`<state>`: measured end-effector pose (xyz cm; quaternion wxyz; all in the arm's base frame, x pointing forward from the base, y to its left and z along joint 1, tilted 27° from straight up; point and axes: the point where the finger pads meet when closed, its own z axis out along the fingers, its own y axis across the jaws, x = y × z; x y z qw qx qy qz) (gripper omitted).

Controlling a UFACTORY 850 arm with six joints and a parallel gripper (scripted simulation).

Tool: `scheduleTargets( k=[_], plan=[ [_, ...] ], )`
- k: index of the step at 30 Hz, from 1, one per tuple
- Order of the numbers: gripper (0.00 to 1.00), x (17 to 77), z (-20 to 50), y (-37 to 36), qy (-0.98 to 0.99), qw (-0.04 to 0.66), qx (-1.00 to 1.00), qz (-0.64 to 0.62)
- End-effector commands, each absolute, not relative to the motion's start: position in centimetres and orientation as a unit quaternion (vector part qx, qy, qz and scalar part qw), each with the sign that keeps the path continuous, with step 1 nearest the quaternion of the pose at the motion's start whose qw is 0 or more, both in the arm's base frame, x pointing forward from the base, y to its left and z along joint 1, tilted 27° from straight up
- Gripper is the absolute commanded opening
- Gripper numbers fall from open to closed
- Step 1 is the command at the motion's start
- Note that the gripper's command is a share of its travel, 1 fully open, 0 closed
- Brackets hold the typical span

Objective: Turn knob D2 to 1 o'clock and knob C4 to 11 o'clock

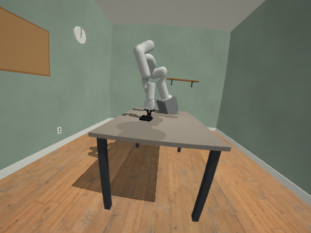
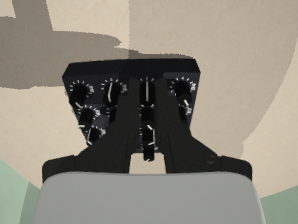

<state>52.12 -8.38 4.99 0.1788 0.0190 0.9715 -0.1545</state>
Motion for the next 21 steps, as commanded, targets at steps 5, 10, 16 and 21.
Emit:
scheduleTargets(
  k=[5,10,16,21],
  plan=[
    [0.08,52.16,5.04,-8.37,0.971,0.179,0.019,-0.154],
    [0.08,52.16,5.04,-8.37,0.971,0.179,0.019,-0.154],
    [0.08,52.16,5.04,-8.37,0.971,0.179,0.017,-0.155],
    [0.08,52.16,5.04,-8.37,0.972,0.178,0.009,-0.156]
  ],
)
